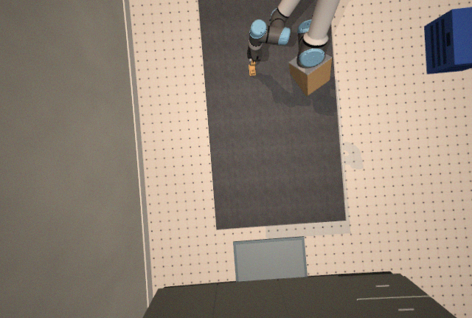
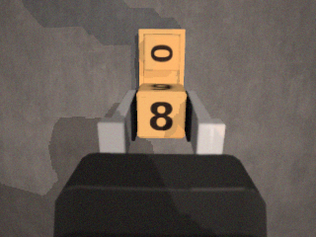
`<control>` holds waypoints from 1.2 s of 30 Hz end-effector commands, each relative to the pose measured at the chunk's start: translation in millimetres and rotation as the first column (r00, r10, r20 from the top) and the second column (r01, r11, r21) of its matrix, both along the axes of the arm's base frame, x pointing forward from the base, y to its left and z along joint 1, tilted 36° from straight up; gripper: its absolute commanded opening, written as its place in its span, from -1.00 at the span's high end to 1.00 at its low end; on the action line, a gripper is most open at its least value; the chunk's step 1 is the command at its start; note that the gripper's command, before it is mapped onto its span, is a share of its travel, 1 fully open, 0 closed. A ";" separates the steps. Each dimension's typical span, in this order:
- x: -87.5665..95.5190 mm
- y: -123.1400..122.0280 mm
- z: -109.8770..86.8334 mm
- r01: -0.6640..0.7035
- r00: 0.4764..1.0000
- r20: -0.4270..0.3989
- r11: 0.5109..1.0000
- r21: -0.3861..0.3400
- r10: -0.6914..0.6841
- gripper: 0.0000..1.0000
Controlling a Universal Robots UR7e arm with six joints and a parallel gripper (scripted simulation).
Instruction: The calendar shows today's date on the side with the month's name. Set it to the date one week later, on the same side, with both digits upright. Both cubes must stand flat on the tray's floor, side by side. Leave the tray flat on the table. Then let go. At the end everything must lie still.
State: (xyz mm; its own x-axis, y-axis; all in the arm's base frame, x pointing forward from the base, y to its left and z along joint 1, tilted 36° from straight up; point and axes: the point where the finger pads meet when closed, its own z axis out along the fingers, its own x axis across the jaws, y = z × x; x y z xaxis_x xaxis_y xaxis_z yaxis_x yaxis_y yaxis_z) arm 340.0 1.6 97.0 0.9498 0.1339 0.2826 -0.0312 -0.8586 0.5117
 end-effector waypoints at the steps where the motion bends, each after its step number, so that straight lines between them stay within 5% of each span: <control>1: 4.0 -6.6 -10.5 0.000 1.000 0.000 1.000 0.000 0.000 -0.14; 36: 9.7 -15.8 -25.4 0.000 1.000 0.000 1.000 0.000 0.000 -0.14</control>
